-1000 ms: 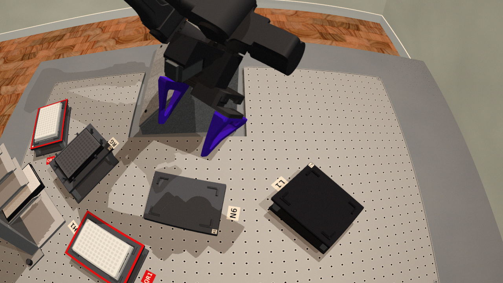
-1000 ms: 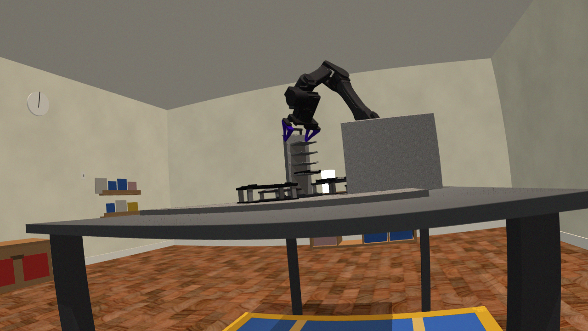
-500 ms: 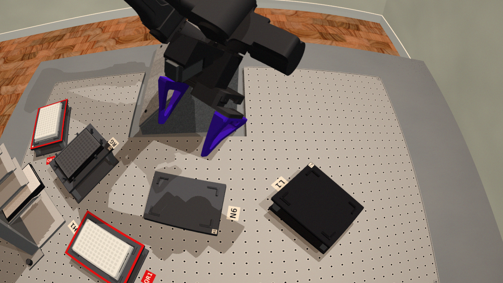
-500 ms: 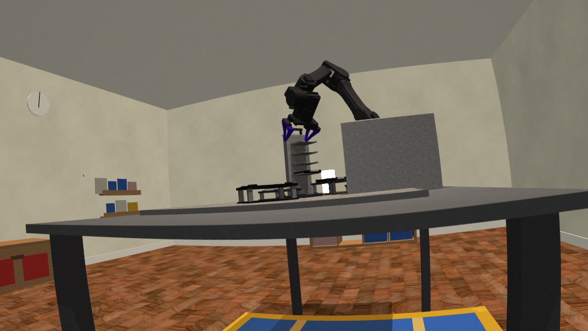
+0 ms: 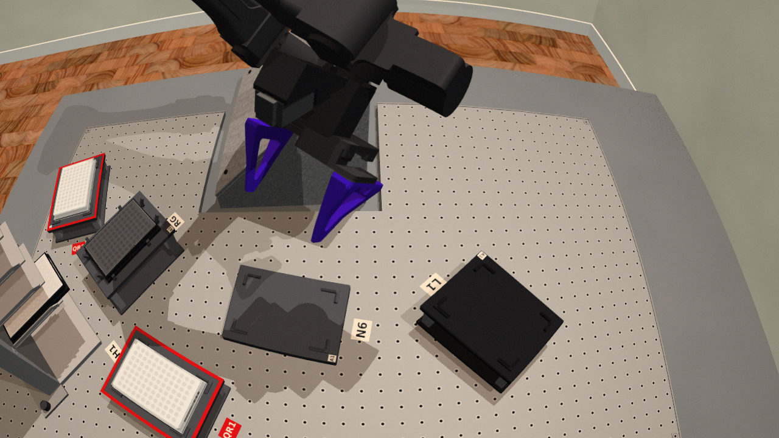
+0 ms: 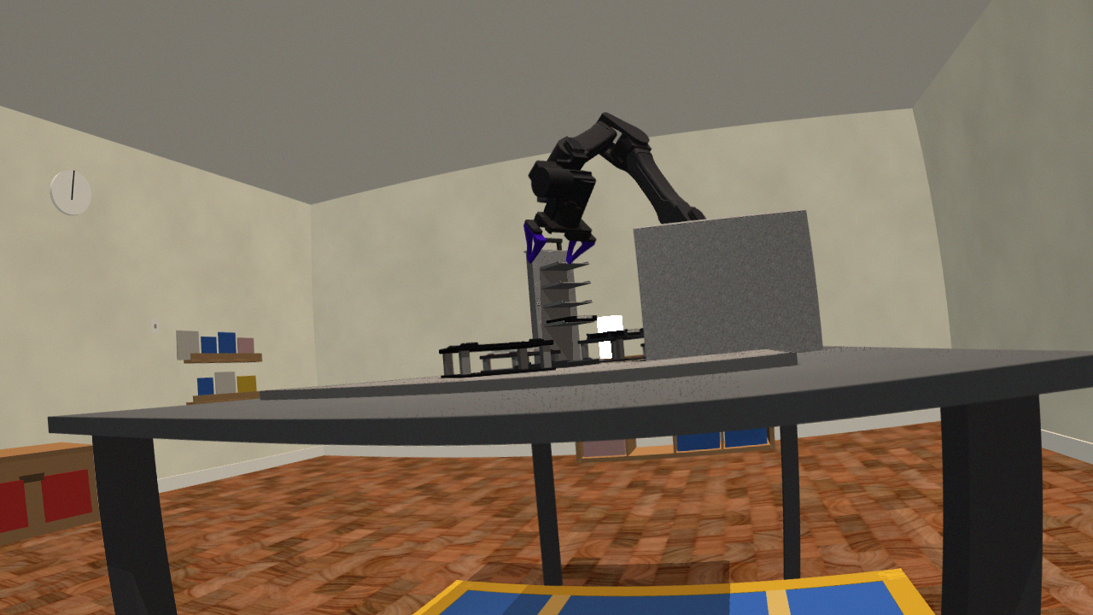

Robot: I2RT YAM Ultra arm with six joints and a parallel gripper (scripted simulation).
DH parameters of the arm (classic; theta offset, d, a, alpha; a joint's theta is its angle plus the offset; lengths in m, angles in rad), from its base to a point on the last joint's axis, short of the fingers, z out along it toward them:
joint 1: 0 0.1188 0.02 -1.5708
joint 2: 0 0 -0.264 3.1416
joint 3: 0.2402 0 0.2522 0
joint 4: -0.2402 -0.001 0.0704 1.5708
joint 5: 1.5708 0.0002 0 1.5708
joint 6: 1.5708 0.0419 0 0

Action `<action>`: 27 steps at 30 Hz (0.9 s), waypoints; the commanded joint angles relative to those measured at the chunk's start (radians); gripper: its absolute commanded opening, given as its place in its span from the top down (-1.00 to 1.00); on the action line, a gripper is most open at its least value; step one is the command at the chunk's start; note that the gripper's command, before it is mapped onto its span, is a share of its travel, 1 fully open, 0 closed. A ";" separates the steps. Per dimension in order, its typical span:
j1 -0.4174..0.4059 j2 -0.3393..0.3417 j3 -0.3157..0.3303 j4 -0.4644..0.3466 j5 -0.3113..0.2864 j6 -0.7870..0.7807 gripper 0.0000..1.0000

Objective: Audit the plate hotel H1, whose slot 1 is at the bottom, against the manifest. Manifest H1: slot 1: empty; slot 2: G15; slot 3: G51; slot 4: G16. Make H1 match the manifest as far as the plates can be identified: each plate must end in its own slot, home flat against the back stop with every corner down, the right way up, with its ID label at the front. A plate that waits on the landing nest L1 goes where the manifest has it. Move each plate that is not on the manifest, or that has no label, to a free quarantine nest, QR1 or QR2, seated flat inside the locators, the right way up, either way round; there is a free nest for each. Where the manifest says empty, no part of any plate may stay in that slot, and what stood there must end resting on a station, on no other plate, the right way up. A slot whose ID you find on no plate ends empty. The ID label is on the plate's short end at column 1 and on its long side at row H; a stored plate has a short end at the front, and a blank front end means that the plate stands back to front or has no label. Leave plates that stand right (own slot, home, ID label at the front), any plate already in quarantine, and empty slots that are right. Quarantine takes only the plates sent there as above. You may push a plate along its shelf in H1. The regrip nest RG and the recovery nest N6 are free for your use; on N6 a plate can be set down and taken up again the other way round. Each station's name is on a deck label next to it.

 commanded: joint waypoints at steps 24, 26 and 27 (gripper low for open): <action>0.024 -0.001 0.044 -0.097 0.002 0.062 -1.00; 0.034 0.001 0.064 -0.144 -0.005 0.092 -1.00; 0.039 0.002 0.074 -0.166 -0.008 0.106 -1.00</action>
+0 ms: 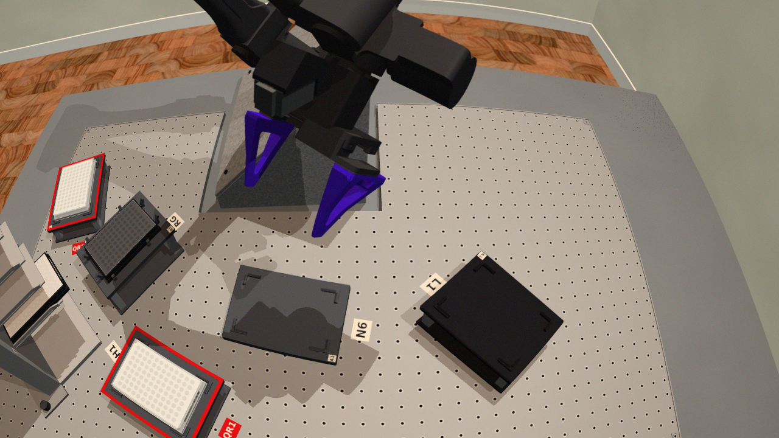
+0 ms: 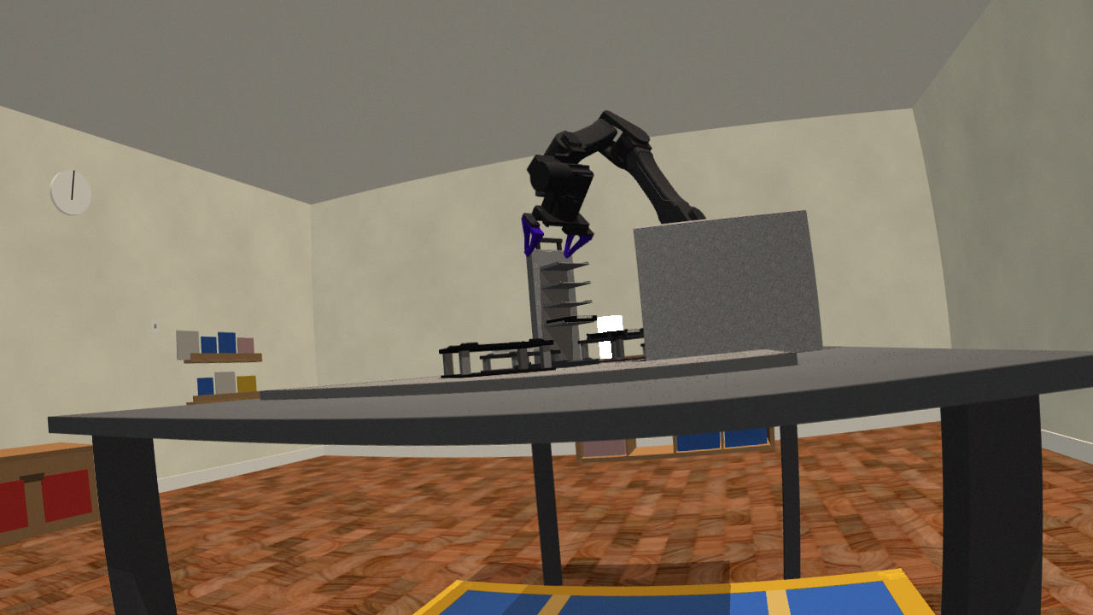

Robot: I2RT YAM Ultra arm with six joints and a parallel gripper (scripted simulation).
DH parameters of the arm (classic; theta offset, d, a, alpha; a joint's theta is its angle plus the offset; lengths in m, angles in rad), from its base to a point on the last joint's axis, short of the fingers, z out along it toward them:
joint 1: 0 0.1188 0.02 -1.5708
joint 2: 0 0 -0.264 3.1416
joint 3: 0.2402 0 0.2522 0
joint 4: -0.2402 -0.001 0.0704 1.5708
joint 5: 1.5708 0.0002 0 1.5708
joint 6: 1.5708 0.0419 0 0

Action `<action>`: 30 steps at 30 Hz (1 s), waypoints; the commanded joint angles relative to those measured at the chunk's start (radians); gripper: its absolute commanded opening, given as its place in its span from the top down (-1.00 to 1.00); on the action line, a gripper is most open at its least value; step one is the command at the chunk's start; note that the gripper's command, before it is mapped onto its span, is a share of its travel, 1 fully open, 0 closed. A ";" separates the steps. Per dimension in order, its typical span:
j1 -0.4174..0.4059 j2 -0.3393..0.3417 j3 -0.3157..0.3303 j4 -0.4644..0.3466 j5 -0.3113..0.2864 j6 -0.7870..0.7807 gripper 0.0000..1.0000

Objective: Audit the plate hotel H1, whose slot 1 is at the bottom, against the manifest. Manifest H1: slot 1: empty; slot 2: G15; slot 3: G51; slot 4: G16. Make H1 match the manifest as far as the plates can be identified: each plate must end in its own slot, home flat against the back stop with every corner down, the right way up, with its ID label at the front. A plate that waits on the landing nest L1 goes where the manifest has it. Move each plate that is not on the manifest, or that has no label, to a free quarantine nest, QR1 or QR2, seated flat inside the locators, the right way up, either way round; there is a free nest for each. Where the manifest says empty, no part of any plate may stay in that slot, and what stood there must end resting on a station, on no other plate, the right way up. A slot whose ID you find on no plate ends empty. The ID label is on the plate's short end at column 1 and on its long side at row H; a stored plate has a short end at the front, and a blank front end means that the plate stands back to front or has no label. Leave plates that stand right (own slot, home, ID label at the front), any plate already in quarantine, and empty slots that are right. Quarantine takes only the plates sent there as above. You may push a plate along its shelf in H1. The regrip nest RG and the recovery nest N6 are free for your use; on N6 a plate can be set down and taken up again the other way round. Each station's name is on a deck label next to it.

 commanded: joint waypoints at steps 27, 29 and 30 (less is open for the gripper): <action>-0.134 -0.394 -0.215 0.380 0.067 -0.579 -1.00; -0.148 -0.436 -0.241 0.435 0.068 -0.651 -1.00; -0.155 -0.457 -0.254 0.464 0.069 -0.689 -1.00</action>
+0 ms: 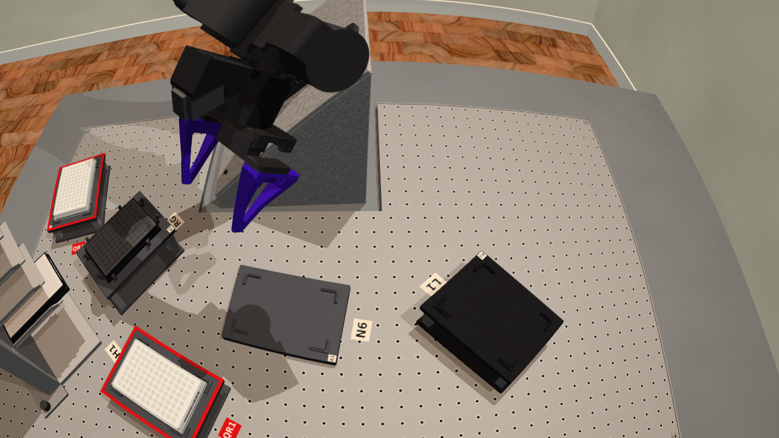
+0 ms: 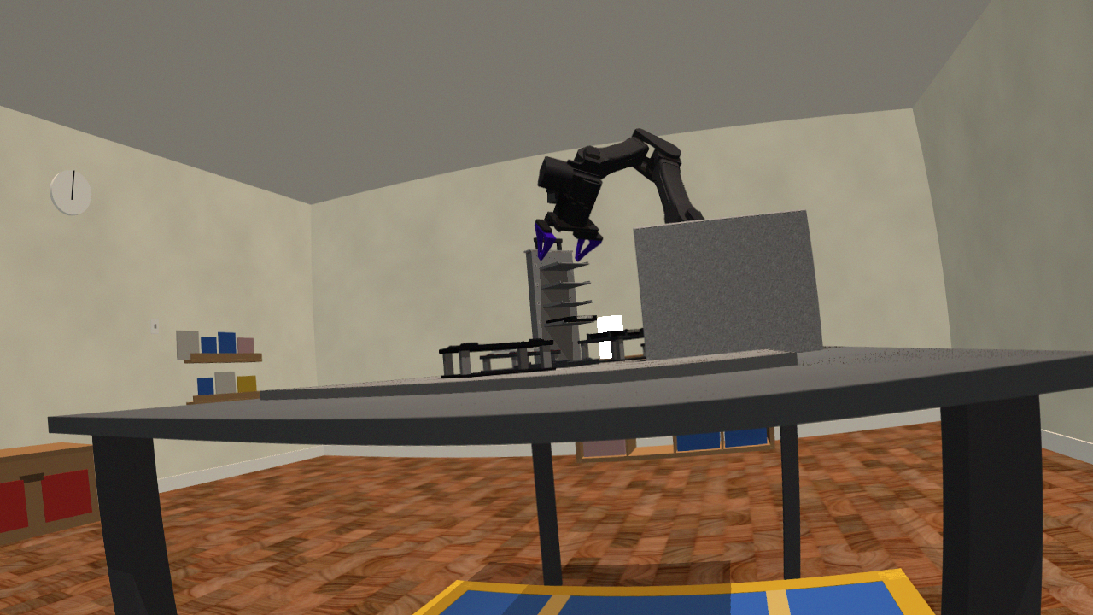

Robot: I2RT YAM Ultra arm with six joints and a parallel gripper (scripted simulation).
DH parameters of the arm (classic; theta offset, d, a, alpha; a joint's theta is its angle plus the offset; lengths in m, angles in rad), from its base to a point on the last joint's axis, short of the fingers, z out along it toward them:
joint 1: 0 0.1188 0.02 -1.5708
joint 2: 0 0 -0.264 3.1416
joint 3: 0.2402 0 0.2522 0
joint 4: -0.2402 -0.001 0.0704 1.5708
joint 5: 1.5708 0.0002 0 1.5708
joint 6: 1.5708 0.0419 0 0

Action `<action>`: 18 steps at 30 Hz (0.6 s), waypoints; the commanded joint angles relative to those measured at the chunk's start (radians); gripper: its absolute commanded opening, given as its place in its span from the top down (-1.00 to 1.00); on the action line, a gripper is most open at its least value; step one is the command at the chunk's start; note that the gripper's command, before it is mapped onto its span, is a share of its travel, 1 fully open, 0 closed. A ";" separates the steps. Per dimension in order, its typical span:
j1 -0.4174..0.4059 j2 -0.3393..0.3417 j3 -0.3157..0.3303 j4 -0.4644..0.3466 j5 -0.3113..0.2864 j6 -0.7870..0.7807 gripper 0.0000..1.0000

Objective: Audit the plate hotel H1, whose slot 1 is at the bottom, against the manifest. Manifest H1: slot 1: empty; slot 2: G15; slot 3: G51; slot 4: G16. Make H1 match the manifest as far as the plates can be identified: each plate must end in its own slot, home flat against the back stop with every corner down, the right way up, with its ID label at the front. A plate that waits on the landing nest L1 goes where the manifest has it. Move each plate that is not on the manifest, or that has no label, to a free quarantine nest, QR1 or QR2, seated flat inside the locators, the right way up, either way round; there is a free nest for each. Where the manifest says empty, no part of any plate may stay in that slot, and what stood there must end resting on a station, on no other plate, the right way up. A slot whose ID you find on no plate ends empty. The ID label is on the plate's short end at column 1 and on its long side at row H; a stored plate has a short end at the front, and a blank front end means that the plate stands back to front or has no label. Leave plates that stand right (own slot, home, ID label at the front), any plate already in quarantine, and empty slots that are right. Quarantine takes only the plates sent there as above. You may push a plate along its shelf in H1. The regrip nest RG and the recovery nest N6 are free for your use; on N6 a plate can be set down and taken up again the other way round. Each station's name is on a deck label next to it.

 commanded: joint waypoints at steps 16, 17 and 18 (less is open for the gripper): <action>-0.112 -0.321 -0.180 0.508 -0.010 -0.677 -1.00; -0.121 -0.339 -0.189 0.532 -0.015 -0.711 -1.00; -0.130 -0.357 -0.198 0.556 -0.019 -0.745 -1.00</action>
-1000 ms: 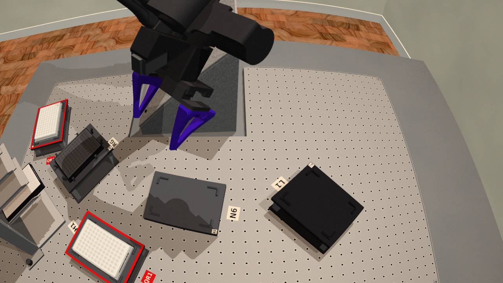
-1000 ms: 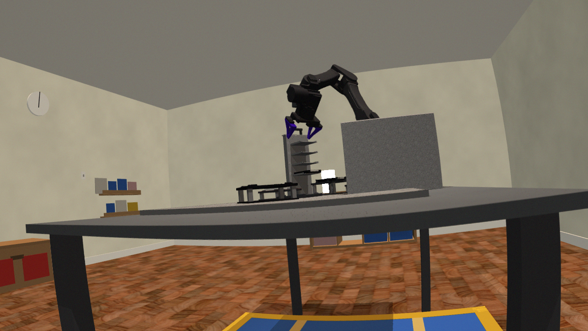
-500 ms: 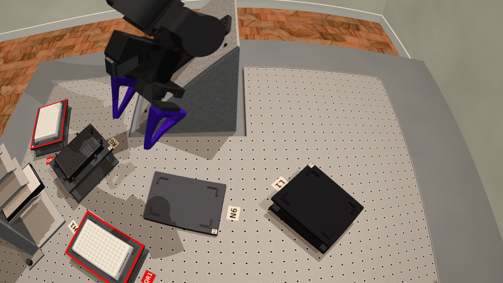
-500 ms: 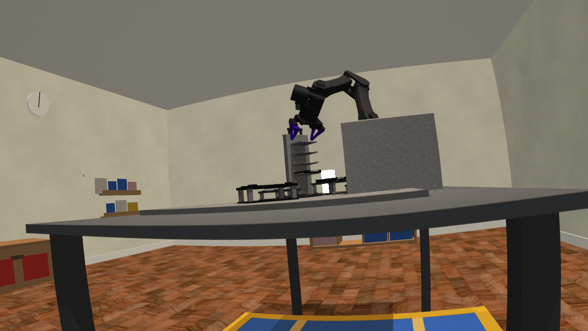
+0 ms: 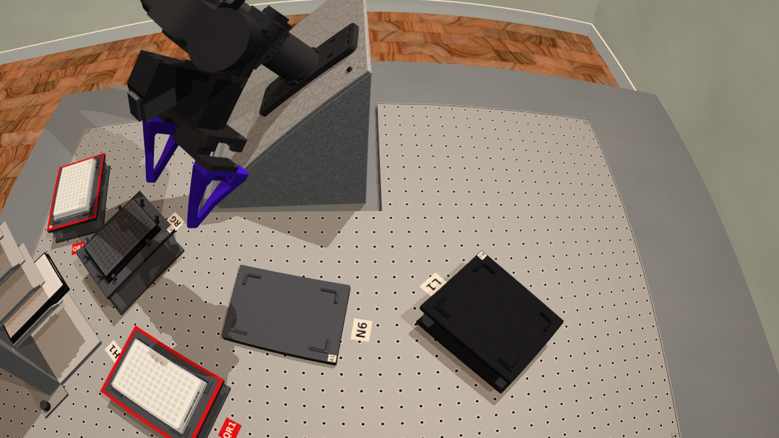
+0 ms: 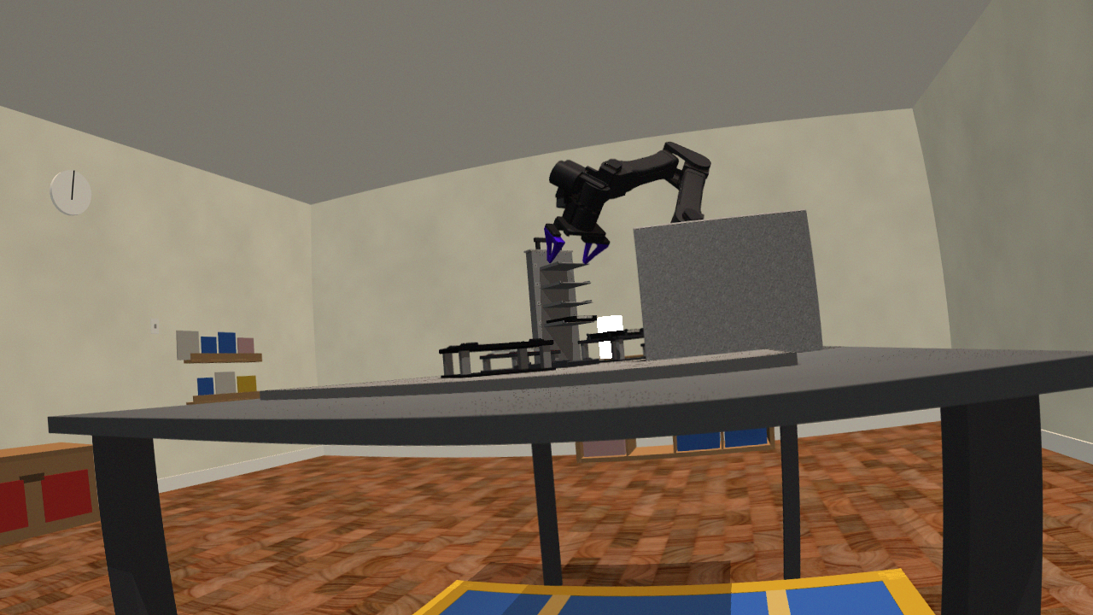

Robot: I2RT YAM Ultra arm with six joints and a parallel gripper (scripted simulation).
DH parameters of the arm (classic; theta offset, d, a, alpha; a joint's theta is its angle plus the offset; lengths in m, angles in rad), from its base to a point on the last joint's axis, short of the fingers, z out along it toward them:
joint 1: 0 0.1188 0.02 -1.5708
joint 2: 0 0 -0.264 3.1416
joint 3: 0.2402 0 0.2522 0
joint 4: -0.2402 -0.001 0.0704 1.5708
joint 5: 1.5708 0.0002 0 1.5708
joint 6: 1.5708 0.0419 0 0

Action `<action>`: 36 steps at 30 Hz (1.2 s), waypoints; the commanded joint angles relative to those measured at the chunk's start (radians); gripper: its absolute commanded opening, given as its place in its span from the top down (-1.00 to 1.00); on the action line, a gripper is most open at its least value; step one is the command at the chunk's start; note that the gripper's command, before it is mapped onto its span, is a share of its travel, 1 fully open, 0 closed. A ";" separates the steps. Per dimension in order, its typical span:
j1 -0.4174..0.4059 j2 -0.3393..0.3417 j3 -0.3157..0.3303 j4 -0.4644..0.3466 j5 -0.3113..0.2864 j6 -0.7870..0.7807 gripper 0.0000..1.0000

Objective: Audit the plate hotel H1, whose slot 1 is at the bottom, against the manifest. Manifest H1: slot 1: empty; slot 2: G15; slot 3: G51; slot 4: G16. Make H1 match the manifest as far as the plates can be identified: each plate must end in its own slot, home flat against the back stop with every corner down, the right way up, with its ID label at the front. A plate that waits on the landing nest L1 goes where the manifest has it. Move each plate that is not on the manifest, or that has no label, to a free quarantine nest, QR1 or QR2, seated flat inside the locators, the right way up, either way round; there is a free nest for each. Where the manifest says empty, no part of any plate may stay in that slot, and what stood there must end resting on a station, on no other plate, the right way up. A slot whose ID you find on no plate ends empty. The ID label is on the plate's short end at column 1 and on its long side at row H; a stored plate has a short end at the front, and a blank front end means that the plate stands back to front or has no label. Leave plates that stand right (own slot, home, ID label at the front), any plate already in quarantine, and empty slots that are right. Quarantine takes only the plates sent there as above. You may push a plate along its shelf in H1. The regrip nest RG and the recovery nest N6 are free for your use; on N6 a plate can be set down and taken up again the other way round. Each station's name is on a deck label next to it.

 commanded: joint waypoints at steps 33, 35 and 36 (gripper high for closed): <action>-0.258 -0.512 -0.118 0.243 -0.200 -0.685 -1.00; -0.278 -0.543 -0.118 0.231 -0.218 -0.706 -1.00; -0.288 -0.559 -0.117 0.225 -0.227 -0.717 -1.00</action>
